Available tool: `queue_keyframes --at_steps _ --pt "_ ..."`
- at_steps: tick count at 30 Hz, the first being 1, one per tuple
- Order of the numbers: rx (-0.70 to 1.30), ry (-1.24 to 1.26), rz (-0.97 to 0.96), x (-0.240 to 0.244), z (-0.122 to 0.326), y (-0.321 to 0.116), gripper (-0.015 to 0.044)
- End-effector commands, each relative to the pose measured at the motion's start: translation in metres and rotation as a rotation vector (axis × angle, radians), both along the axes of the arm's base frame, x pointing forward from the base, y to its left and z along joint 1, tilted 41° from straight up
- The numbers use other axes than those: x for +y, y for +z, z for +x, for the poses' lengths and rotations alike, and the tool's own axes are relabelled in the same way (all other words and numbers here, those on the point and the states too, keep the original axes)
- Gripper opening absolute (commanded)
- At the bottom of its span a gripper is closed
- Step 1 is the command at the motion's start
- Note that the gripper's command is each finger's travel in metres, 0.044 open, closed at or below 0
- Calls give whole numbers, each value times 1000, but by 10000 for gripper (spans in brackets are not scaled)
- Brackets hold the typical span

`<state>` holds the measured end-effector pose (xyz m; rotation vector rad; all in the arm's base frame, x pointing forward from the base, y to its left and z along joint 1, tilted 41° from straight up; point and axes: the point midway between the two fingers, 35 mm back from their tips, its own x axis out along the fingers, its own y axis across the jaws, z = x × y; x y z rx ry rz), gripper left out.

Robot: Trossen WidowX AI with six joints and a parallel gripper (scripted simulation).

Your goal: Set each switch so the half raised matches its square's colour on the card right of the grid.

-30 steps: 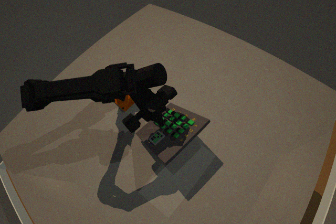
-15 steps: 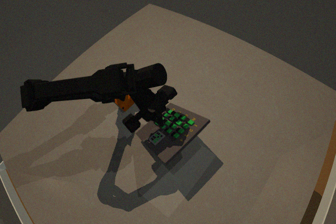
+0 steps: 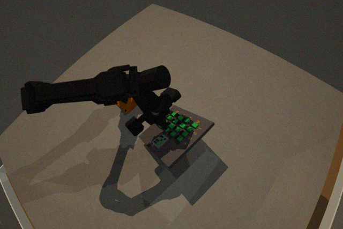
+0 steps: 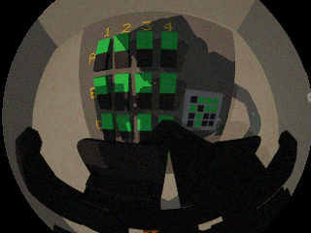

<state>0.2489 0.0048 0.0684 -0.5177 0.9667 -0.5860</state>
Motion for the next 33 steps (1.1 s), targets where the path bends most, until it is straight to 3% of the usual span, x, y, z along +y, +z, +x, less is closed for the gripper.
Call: queue_keyframes --at_steps 1,28,33 --pt "6 2 1 0 0 -1 0" --pt "6 2 1 -3 1 -3 0" --pt "-1 11 5 25 -15 17 0"
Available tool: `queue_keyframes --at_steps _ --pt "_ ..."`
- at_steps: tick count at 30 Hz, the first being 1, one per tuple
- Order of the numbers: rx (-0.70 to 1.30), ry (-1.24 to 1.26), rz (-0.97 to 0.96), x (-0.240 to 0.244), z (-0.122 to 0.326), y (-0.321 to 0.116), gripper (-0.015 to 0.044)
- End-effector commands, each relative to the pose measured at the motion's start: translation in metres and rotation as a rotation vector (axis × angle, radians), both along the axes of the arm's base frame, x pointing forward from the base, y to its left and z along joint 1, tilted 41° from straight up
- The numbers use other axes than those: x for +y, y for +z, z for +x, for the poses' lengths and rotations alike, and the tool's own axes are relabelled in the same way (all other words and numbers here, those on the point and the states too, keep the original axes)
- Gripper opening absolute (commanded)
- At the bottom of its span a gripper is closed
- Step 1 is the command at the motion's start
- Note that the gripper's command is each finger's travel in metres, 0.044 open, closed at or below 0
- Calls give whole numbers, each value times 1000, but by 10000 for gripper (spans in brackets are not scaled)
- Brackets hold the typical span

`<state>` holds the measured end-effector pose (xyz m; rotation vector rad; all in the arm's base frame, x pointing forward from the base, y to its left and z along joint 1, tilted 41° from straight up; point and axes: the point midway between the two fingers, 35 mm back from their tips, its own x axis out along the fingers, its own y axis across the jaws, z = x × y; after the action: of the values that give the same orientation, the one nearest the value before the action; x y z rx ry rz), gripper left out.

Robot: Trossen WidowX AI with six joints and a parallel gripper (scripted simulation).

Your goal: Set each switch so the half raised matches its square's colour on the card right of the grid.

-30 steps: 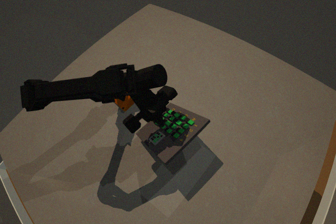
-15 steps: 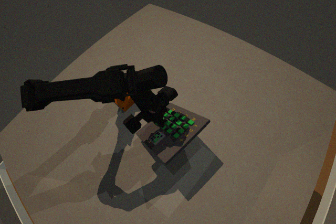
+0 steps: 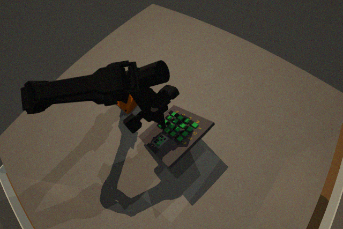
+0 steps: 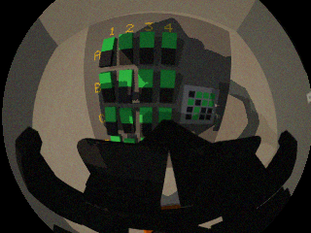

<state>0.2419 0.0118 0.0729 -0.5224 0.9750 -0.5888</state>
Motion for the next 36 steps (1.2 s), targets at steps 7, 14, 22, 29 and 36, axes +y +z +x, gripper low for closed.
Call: queue_keyframes --at_steps 7,14,22,29,36 --pt "-19 22 0 34 -23 30 0" --pt "-17 22 0 27 -57 10 0" --pt "0 5 6 4 -40 -10 0" --pt "-1 5 4 -2 -36 -15 0" --pt "-1 5 5 -6 -33 -18 0"
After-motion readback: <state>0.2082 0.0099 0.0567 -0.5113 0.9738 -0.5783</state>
